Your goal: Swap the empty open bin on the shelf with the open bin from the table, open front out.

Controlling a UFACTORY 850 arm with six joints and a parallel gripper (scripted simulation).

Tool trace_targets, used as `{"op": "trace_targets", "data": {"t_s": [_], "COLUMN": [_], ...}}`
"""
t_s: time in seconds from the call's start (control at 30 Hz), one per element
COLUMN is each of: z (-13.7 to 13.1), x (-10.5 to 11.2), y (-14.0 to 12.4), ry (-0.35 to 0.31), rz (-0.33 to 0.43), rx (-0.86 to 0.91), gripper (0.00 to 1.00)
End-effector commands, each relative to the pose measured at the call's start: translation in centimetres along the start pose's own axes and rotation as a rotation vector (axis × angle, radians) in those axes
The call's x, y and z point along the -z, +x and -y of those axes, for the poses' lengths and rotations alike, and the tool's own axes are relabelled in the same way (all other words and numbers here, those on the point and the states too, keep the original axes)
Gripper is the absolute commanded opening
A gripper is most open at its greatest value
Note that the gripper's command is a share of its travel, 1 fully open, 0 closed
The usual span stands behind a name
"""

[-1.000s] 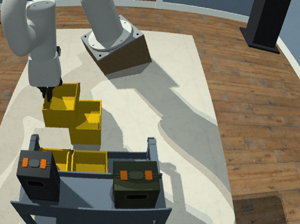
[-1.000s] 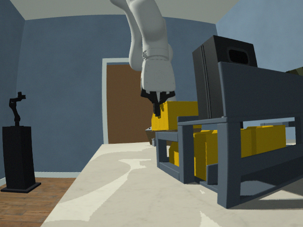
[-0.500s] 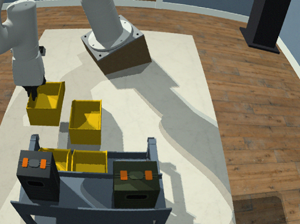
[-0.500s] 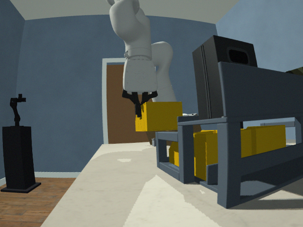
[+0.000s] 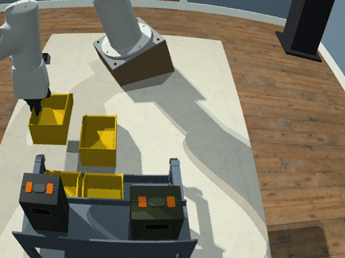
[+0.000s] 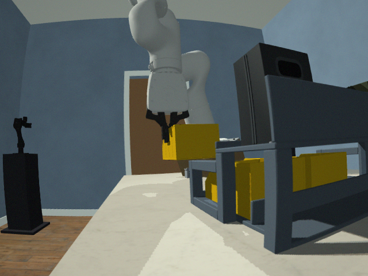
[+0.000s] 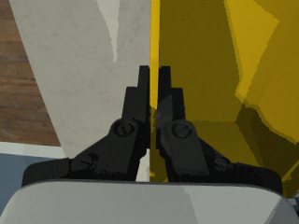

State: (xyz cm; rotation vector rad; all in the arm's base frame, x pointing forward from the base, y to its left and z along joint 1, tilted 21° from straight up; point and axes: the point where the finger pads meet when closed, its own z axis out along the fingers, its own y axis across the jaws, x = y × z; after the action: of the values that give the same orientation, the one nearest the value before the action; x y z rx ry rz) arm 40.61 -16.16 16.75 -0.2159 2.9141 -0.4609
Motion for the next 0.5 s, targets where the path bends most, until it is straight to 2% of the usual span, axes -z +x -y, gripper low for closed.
{"op": "trace_targets", "data": {"t_s": [0.0, 0.47], "z": [0.0, 0.1], "x": [0.0, -1.0], "y": [-0.1, -0.1], "ry": [0.0, 0.0], "rz": [0.001, 0.001], "rx": [0.0, 0.0], "gripper": [0.0, 0.0]}}
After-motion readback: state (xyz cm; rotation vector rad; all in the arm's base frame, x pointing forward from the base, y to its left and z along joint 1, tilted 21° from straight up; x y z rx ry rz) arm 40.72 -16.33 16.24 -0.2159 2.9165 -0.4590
